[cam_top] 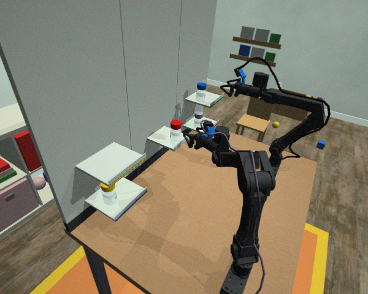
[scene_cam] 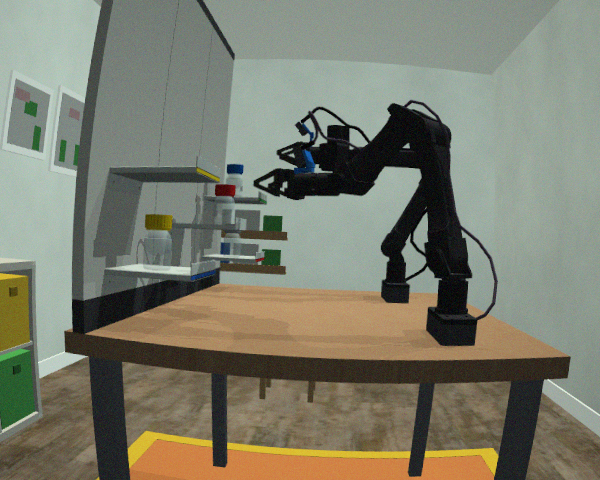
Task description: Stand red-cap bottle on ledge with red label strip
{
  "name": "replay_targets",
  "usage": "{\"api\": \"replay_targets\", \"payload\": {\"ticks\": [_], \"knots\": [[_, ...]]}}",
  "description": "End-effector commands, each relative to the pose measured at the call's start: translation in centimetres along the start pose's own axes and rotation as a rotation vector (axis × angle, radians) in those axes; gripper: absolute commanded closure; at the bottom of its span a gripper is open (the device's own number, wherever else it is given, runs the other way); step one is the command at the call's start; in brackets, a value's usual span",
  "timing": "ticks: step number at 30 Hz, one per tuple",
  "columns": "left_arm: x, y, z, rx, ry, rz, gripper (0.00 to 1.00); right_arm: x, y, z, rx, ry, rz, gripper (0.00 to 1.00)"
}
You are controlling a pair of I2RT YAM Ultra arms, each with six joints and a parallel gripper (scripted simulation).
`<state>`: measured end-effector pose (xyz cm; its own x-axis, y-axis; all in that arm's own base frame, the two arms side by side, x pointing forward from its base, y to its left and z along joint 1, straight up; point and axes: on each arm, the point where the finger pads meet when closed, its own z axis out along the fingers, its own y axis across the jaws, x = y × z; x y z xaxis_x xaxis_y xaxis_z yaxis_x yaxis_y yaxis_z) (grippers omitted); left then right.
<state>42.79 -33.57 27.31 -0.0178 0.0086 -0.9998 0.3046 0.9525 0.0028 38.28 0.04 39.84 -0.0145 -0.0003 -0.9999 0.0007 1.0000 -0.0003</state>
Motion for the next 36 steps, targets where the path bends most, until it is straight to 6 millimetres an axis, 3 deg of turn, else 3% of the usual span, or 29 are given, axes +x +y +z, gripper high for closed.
{"api": "replay_targets", "payload": {"ticks": [1, 3, 6, 11, 17, 19, 24, 29, 36], "knots": [[-1.8, 2.0, -0.8, -0.017, -0.012, -0.005, 0.11, -1.3, 0.1, -0.2, -0.001, -0.025, 0.0, 0.0], [-1.9, 2.7, -1.2, -0.02, -0.001, 0.001, 0.11, -1.3, 0.1, -0.2, -0.001, -0.025, 0.0, 0.0], [-2.5, 5.8, -2.8, -0.037, 0.028, 0.013, 0.11, -1.3, 0.1, -0.2, -0.001, -0.025, 0.0, 0.0], [-4.5, 13.1, -6.2, -0.087, 0.063, 0.017, 0.11, -1.3, 0.1, -0.2, -0.001, -0.025, 0.0, 0.0], [-9.6, 21.5, -10.8, -0.162, 0.016, 0.002, 0.11, -1.3, 0.1, -0.2, -0.001, -0.025, 0.0, 0.0], [-9.6, 21.5, -10.8, -0.162, 0.016, 0.002, 0.11, -1.3, 0.1, -0.2, -0.001, -0.025, 0.0, 0.0], [-11.9, 26.2, -13.3, -0.222, -0.007, 0.0, 0.11, -1.3, 0.1, -0.2, -0.001, -0.025, 0.0, 0.0], [-13.2, 29.1, -14.7, -0.269, -0.023, 0.002, 0.11, -1.3, 0.1, -0.2, -0.001, -0.025, 0.0, 0.0], [-14.0, 30.7, -15.4, -0.313, -0.035, 0.004, 0.11, -1.3, 0.1, -0.2, -0.001, -0.025, 0.0, 0.0]]}}
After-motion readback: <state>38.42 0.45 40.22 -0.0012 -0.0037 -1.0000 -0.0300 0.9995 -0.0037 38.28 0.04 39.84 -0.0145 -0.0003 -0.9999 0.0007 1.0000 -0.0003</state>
